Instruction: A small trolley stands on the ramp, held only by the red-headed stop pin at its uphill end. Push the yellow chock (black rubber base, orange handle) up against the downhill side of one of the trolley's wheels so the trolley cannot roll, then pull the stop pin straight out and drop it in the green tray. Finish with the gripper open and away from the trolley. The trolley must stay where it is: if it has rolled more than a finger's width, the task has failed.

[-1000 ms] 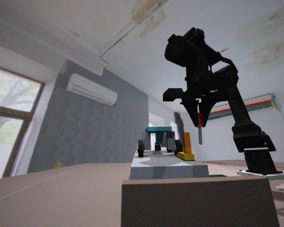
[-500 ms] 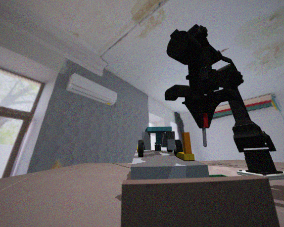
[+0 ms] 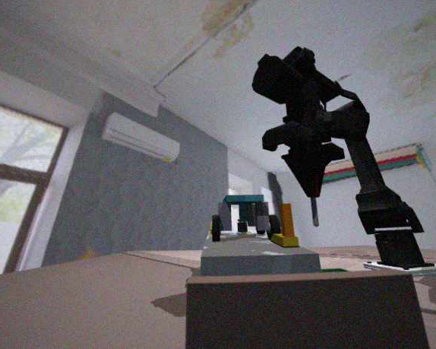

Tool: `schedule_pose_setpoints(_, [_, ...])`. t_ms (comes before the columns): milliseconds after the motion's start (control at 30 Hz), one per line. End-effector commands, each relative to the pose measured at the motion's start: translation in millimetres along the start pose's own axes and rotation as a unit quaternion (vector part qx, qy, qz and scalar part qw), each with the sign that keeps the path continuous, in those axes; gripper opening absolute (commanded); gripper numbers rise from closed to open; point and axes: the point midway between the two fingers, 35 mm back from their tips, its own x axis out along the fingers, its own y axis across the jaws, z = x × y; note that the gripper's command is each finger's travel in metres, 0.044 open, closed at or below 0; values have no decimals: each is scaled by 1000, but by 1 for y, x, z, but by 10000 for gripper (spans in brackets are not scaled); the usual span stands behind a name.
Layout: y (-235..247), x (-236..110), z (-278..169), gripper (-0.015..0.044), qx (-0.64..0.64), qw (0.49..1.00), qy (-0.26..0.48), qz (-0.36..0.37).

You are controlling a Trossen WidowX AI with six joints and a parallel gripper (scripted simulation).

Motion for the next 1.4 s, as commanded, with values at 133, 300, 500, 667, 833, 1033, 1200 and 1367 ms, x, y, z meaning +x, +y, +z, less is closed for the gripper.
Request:
schedule_pose_setpoints(133, [2,-2,-2,0,-118,993,-19,-19])
schedule_pose_setpoints(300, [2,-2,-3,0,-193,980,-29,-30])
schedule_pose_setpoints(500, [3,-2,-4,0,-282,958,-37,-45])
schedule_pose_setpoints(667, [3,-2,-5,0,-354,932,-42,-60])
schedule_pose_setpoints(833, [3,-2,-6,0,-421,903,-44,-75])
schedule_pose_setpoints(1033, [3,-2,-6,0,-430,898,-44,-77])
schedule_pose_setpoints(1200, [7,3,-2,0,-430,898,-44,-77])
schedule_pose_setpoints(1367, [14,16,7,0,-430,898,-45,-76])
